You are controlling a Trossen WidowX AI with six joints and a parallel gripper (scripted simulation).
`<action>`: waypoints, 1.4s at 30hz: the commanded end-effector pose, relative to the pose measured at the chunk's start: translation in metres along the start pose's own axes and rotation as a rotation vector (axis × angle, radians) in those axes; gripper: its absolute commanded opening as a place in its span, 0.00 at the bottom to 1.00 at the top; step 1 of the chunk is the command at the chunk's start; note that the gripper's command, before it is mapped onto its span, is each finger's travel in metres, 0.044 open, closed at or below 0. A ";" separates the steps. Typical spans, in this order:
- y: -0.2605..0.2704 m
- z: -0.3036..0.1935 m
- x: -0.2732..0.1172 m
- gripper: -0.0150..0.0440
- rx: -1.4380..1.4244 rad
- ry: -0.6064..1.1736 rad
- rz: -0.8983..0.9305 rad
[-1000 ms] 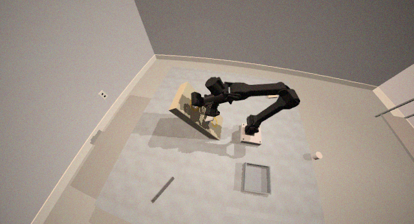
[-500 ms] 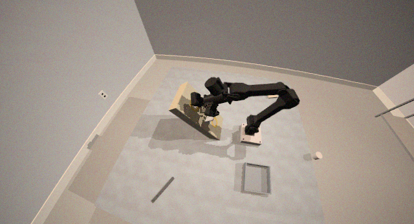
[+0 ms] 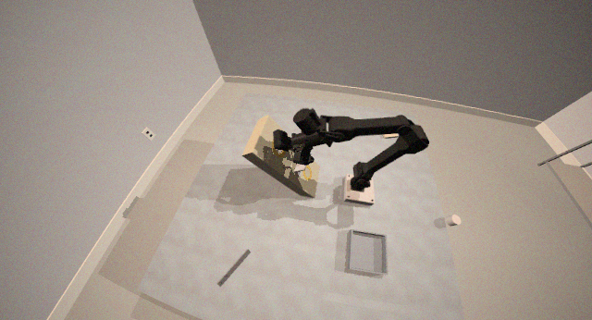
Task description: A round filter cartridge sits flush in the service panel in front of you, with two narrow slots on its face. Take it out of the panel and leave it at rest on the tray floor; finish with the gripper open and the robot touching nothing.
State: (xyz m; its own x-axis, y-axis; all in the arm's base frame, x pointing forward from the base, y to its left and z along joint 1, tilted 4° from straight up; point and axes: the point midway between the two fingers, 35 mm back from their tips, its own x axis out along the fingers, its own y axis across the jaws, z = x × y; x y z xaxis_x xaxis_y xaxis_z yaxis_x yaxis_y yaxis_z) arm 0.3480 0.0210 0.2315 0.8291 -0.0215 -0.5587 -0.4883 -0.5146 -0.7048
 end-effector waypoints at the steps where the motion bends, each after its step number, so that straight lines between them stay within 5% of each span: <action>1: -0.001 0.000 0.005 0.41 -0.004 -0.001 -0.003; 18: 0.000 0.000 0.001 0.25 0.022 0.000 -0.001; 42: -0.001 0.000 0.008 0.25 0.818 -0.002 -0.003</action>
State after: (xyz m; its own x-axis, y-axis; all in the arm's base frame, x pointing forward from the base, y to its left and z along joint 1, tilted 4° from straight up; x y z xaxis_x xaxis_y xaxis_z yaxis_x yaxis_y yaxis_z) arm 0.3481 0.0203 0.2306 0.8282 -0.0240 -0.5600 -0.5490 0.1664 -0.8191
